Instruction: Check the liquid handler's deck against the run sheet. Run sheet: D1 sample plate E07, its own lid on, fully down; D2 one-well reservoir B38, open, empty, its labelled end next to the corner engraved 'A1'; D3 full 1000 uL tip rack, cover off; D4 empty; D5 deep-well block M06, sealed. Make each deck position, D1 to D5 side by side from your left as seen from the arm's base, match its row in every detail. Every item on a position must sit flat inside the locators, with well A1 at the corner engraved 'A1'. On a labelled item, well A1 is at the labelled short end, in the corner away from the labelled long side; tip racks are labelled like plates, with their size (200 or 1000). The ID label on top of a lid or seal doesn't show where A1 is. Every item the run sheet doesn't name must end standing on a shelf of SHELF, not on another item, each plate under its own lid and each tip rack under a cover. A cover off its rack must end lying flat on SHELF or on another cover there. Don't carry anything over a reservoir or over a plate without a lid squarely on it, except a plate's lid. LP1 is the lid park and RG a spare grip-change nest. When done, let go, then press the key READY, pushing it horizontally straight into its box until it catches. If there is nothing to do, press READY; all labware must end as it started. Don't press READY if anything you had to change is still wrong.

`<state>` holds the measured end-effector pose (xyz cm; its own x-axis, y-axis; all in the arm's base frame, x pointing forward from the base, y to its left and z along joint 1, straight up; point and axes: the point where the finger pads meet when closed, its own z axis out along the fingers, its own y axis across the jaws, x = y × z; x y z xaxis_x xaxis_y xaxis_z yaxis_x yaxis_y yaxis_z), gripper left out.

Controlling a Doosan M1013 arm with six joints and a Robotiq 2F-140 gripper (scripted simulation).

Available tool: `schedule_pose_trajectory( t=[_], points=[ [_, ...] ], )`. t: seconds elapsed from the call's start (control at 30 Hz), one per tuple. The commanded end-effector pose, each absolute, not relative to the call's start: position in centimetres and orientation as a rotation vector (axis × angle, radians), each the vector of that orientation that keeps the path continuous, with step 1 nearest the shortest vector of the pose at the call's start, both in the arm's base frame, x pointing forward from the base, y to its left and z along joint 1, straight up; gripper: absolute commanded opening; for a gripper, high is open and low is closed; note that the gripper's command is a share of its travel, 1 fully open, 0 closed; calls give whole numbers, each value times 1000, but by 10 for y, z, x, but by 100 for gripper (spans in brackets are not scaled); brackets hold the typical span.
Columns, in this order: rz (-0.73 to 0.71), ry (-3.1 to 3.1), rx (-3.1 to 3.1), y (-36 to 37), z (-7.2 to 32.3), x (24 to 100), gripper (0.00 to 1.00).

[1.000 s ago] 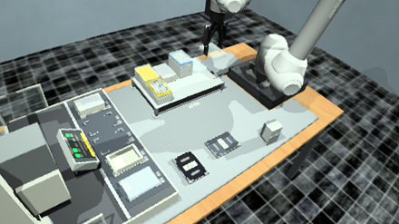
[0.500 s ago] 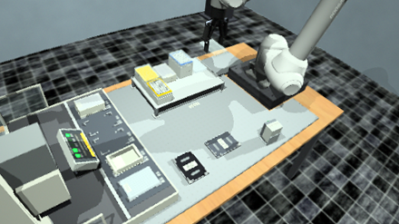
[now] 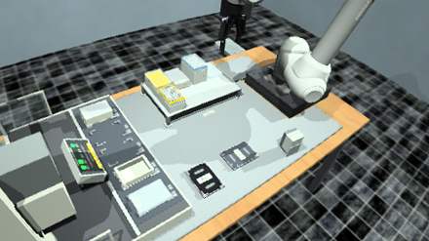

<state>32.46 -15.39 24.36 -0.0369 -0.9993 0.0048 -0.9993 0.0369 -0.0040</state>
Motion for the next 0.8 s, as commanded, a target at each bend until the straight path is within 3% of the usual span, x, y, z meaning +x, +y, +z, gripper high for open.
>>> schedule_pose_trajectory(
  t=[0.0,0.43,0.77],
  points=[
    [11,-2262,2180,-154,248,325,10],
    [11,-2262,2180,-154,256,325,10],
    [10,-2262,2180,-114,256,325,10]
  ],
)
